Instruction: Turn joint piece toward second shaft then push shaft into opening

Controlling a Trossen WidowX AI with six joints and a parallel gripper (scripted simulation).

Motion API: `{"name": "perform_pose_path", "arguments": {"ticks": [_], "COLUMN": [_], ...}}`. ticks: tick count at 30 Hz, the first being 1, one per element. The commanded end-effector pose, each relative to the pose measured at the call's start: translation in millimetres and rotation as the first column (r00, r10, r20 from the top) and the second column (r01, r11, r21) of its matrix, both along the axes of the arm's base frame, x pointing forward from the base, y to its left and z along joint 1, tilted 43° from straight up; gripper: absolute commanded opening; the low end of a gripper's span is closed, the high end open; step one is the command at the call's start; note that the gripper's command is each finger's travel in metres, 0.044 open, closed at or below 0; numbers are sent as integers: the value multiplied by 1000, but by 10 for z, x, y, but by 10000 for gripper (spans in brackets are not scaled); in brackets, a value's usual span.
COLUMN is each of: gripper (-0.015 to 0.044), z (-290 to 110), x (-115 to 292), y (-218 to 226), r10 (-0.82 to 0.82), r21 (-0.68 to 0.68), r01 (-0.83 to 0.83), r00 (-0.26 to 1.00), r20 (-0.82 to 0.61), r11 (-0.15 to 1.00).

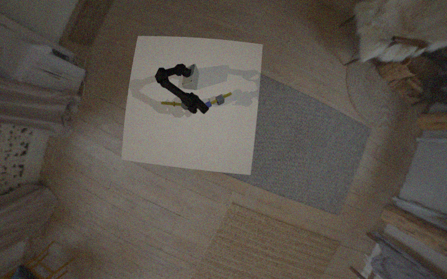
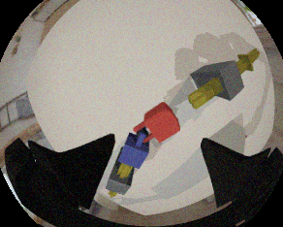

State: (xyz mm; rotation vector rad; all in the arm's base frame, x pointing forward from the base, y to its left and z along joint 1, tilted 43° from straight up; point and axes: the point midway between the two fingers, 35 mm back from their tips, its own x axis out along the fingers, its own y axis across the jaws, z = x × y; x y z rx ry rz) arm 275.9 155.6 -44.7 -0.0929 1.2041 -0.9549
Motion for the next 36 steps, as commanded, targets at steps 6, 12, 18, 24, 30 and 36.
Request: {"name": "perform_pose_path", "arguments": {"ticks": [6, 12, 18, 24, 30, 36], "gripper": [440, 440, 440, 440, 440, 440], "z": [235, 390, 480, 466, 492, 534], "x": [-32, -65, -87, -79, -55, -23], "y": [204, 313, 373, 356, 266, 112], "r10": [237, 374, 446, 435, 369, 234], "r21": [21, 56, 84, 74, 88, 123], "r01": [-238, -379, -453, -445, -361, -211], "r00": [948, 863, 798, 808, 868, 946], "r20": [-213, -339, -407, -396, -333, -226], "r11": [971, 924, 887, 893, 928, 970]}}
